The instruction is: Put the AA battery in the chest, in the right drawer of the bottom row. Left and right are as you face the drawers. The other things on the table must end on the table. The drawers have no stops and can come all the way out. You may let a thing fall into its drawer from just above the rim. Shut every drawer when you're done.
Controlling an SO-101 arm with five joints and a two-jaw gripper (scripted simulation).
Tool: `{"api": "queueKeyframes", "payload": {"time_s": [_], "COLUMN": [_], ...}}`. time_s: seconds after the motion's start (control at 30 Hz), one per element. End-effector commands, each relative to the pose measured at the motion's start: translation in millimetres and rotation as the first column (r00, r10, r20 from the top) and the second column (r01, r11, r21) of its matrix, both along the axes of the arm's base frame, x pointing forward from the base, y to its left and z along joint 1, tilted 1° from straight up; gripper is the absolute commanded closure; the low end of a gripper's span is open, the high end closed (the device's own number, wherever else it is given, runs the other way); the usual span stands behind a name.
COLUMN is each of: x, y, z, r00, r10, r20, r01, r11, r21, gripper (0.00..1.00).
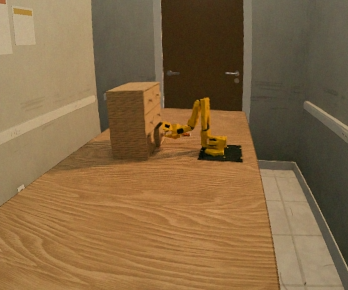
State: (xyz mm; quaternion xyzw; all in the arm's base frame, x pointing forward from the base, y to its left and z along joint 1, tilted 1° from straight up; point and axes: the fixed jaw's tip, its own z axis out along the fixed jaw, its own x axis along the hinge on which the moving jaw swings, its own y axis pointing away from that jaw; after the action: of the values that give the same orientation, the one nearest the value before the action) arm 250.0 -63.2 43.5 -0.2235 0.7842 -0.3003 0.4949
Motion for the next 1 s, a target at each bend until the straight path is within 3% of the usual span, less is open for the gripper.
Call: {"api": "queueKeyframes", "payload": {"time_s": [0.0, 0.97], "x": [-4.3, -11.4], "y": [0.6, 0.0], "z": [0.1, 0.1], "r00": [1.000, 1.000], "r10": [0.001, -0.010], "r20": [-0.002, -0.002], "r01": [-0.001, 0.010], "r11": [1.000, 1.000], "r21": [-0.005, -0.005], "gripper": [1.00, 1.00]}}
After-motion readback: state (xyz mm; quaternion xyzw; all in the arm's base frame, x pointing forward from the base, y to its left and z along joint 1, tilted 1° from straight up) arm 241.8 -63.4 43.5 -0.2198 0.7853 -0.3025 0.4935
